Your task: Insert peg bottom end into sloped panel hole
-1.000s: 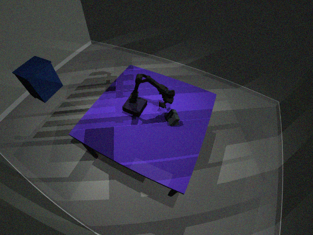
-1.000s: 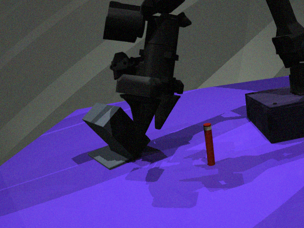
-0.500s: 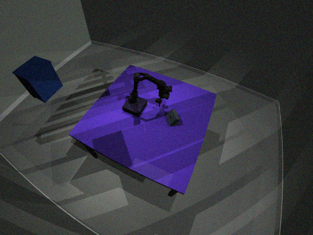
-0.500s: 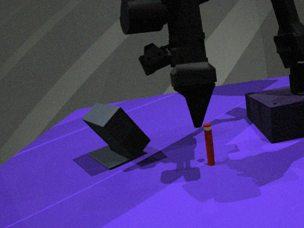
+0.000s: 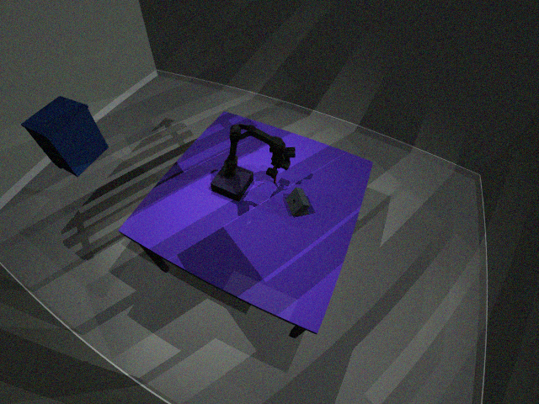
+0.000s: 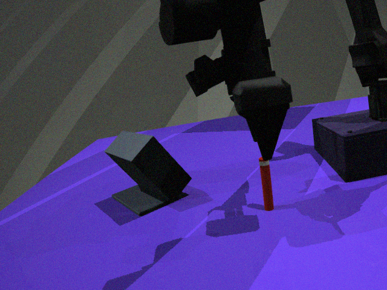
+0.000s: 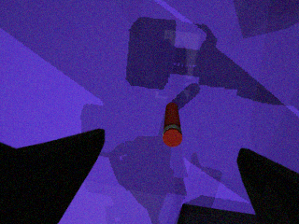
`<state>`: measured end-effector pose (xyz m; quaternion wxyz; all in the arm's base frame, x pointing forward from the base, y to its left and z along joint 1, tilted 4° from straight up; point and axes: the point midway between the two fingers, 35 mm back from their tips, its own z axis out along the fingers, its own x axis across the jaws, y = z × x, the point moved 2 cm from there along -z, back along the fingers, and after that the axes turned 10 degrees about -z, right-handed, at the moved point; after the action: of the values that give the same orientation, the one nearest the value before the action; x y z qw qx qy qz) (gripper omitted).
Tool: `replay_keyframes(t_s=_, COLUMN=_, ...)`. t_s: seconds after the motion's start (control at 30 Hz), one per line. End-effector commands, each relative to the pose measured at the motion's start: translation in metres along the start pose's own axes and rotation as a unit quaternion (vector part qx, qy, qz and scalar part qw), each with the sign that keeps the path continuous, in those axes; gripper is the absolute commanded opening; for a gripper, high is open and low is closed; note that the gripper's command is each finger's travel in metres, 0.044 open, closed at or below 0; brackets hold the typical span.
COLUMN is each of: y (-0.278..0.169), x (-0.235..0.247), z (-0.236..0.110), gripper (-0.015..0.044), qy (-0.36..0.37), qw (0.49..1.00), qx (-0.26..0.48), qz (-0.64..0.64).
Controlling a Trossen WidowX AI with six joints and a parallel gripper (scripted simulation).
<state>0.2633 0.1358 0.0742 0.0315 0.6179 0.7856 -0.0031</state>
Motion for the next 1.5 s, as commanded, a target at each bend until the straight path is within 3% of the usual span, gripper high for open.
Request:
replay_keyframes(t_s=0.0, y=0.0, x=-0.001, z=0.008, gripper=0.044, qy=-0.003, qw=1.0, qx=0.001, qz=-0.003)
replay_keyframes(t_s=1.07, y=-0.001, x=-0.001, z=0.055, gripper=0.044, qy=-0.003, qw=1.0, qx=0.001, qz=-0.003)
replay_keyframes(t_s=1.47, y=-0.002, x=-0.001, z=0.052, gripper=0.0125, qy=-0.001, qw=1.0, qx=0.002, qz=0.0)
